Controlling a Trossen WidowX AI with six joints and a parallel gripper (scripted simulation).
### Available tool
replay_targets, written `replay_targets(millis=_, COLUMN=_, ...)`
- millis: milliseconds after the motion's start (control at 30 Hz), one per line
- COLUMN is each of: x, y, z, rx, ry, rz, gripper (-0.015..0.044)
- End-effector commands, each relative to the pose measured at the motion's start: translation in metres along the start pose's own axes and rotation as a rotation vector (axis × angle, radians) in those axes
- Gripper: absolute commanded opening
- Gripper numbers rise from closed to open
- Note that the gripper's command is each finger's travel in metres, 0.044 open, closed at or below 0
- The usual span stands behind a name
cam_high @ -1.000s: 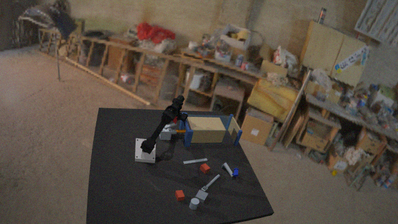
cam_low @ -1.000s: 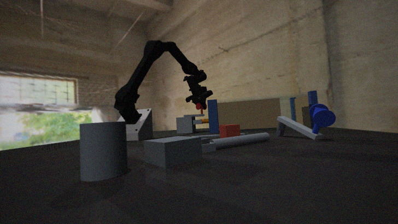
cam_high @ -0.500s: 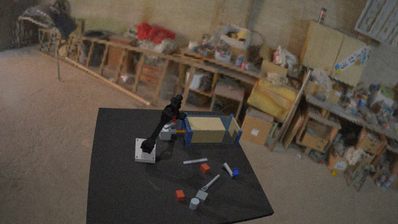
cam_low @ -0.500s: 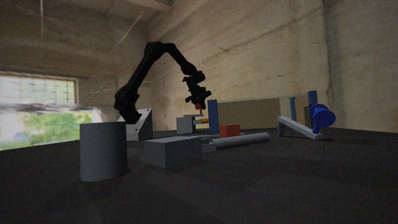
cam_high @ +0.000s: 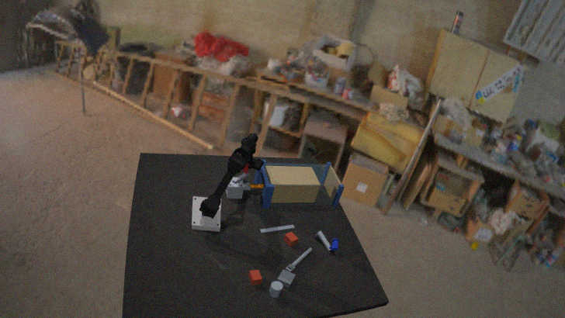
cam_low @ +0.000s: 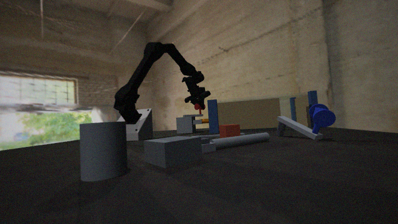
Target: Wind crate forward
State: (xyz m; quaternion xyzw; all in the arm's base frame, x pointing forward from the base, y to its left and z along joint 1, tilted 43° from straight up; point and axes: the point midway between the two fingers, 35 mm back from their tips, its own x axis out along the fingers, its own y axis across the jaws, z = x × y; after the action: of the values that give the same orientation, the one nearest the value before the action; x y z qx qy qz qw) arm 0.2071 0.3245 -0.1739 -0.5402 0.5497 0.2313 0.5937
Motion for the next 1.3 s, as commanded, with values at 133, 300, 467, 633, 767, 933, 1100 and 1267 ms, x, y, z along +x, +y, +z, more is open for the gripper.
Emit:
replay_targets(millis=133, x=-0.0023, y=0.0304, z=-0.0023, rx=-0.039, ry=0.002, rz=0.053, gripper=0.0)
replay_targets(millis=300, x=-0.0025, y=0.0325, z=-0.0025, rx=-0.039, ry=0.002, rz=0.054, gripper=0.0)
replay_targets(millis=467, x=-0.0025, y=0.0325, z=-0.0025, rx=-0.039, ry=0.002, rz=0.054, gripper=0.0)
replay_targets(millis=633, x=-0.0027, y=0.0336, z=-0.0027, rx=-0.039, ry=0.002, rz=0.054, gripper=0.0)
replay_targets(millis=767, x=-0.0028, y=0.0346, z=-0.0028, rx=-0.039, ry=0.002, rz=0.054, gripper=0.0)
replay_targets(millis=933, x=-0.0028, y=0.0346, z=-0.0028, rx=-0.039, ry=0.002, rz=0.054, gripper=0.0)
replay_targets(millis=1100, x=-0.0028, y=0.0346, z=-0.0028, rx=-0.039, ry=0.002, rz=0.054, gripper=0.0)
replay_targets(millis=1267, x=-0.0028, y=0.0346, z=-0.0028, rx=-0.039, ry=0.002, rz=0.054, gripper=0.0)
